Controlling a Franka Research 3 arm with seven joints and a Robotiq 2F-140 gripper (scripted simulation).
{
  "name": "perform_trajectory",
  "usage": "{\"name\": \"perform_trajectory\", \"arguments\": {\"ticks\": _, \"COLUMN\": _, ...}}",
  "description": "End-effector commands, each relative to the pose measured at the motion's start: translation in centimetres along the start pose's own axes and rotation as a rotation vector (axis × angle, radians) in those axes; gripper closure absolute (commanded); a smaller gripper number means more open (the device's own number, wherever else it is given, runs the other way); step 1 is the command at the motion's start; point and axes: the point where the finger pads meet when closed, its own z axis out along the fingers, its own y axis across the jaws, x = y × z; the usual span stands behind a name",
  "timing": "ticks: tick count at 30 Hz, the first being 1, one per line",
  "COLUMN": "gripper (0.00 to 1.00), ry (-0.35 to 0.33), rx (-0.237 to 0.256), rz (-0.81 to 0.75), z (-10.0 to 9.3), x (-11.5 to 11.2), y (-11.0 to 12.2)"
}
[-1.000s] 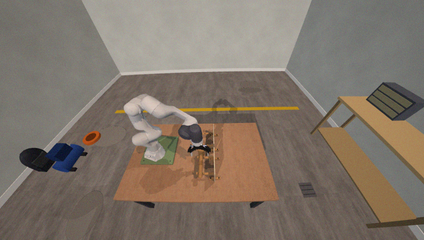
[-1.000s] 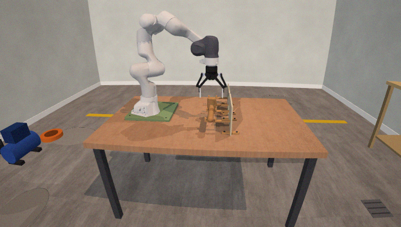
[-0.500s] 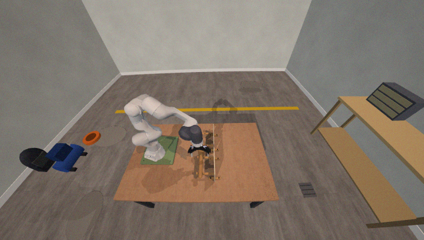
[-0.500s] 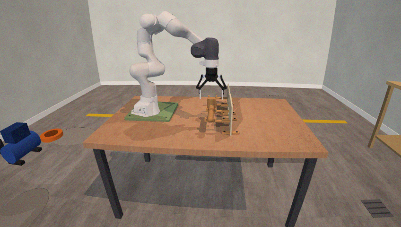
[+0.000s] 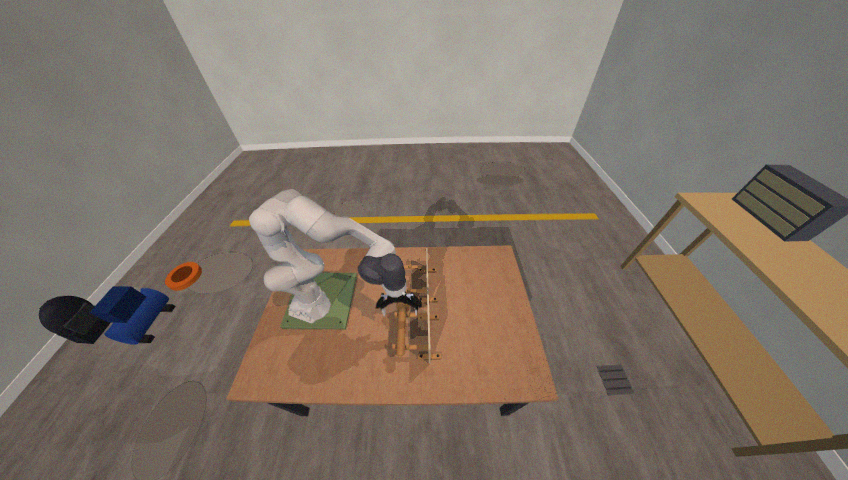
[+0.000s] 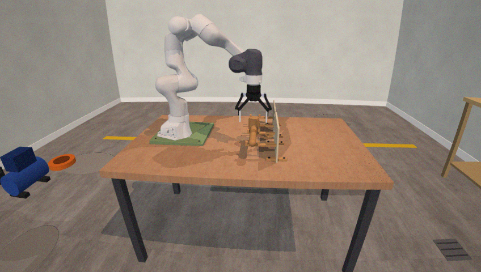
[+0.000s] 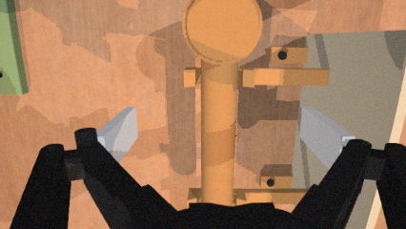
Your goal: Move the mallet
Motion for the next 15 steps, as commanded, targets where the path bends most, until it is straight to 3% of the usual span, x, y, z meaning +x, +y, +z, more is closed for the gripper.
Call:
{"name": "perform_trajectory", "arguments": {"ticks": 1, "gripper": 0.0, "ry": -0.006, "rx": -0.007, "rz": 0.008, "z": 0.4, "x": -0.1, "y": 0.2}}
{"name": "perform_trajectory", "arguments": {"ticks": 15, "gripper": 0.0, "ry": -0.006, "rx": -0.007, "rz": 0.008, "z": 2.5, "x": -0.2, "y": 0.2}}
